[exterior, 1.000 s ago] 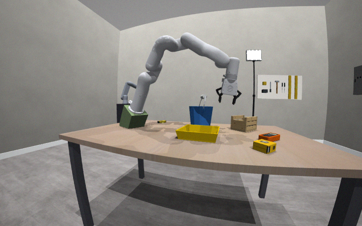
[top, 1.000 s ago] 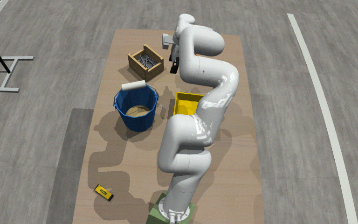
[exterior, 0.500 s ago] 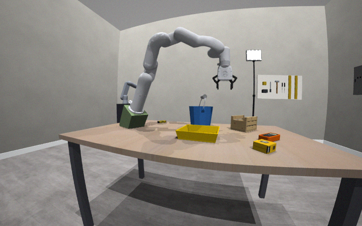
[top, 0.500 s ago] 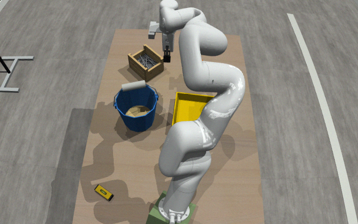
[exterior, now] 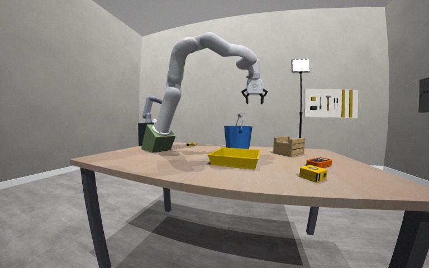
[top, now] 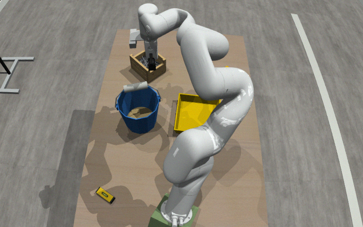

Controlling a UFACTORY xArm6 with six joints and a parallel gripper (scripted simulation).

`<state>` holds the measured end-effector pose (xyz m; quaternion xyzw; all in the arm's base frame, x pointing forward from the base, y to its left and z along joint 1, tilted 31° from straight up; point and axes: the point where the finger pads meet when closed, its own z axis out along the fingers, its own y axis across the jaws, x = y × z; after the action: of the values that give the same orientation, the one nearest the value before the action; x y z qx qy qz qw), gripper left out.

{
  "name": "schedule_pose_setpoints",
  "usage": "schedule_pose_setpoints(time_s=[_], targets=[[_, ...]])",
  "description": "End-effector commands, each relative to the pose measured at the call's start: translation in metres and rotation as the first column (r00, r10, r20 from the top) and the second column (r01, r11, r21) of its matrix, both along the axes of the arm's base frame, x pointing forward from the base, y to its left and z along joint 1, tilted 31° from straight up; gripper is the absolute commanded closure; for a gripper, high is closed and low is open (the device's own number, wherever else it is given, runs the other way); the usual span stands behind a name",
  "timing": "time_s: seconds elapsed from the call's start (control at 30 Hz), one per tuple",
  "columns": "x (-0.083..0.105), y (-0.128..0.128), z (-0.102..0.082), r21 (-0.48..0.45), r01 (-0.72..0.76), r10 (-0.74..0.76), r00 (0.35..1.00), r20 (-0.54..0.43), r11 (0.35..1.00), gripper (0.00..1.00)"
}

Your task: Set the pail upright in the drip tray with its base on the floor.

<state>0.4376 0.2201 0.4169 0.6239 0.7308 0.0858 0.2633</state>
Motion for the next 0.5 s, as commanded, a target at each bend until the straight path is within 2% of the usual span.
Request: schedule_pose_setpoints(time_s=[0.0, 0.13, 0.2, 0.33, 0.47], targets=[[-0.028, 0.025, -0.017, -0.018, -0.055, 0.054, 0.998, -0.015, 0.998, 0.00], [-0.051, 0.041, -0.032, -0.035, -0.098, 0.097, 0.995, -0.031, 0.995, 0.00], [-0.051, 0.041, -0.032, -0.035, -0.098, 0.097, 0.995, -0.031, 0.995, 0.00], [-0.071, 0.053, -0.045, -0.052, -0.137, 0.135, 0.990, -0.043, 0.989, 0.00], [-0.080, 0.058, -0.051, -0.059, -0.154, 0.151, 0.987, -0.049, 0.986, 0.00]])
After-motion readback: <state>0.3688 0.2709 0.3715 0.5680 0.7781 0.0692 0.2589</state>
